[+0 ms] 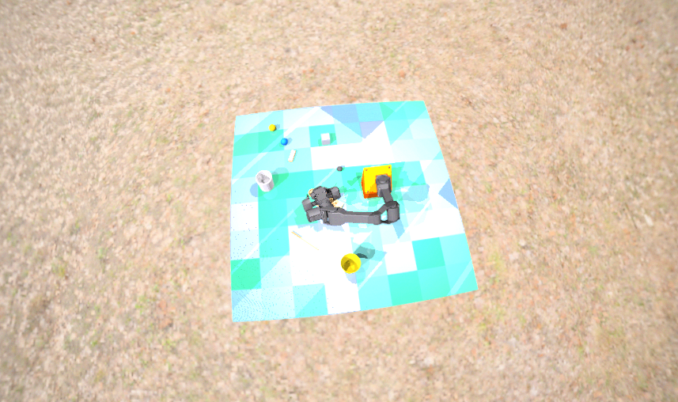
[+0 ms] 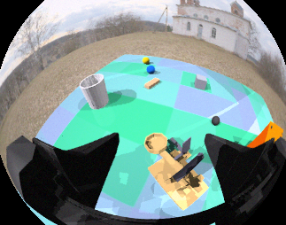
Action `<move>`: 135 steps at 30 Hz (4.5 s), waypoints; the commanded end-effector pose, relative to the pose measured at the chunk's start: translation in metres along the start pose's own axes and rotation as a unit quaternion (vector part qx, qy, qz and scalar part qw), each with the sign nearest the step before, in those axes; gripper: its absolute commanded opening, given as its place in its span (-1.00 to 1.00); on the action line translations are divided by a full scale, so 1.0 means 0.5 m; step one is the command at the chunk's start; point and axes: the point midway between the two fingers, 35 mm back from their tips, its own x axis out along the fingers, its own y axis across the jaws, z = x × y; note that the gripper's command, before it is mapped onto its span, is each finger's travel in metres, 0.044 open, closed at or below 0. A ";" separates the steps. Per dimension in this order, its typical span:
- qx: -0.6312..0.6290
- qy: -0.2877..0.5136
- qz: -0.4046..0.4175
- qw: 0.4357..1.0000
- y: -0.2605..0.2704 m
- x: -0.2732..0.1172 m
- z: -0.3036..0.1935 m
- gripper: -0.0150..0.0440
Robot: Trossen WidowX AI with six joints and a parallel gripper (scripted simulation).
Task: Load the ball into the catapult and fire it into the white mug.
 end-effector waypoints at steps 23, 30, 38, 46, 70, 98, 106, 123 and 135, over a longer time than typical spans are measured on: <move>-0.227 0.325 -0.006 0.918 -0.131 0.024 -0.052 1.00; -0.256 0.403 0.056 0.877 -0.146 0.005 -0.061 1.00; -0.270 0.460 0.144 0.834 -0.150 -0.017 -0.062 1.00; -0.270 0.461 0.147 0.833 -0.150 0.033 -0.135 1.00; -0.270 0.461 0.147 0.833 -0.149 0.071 -0.192 1.00; -0.273 0.459 0.150 0.832 -0.147 0.088 -0.224 0.04; -0.273 0.458 0.148 0.833 -0.147 0.049 -0.157 -0.40; -0.090 0.477 0.047 0.873 -0.148 0.126 -0.081 -0.49; 0.088 0.479 -0.051 0.872 -0.144 0.214 -0.032 -0.49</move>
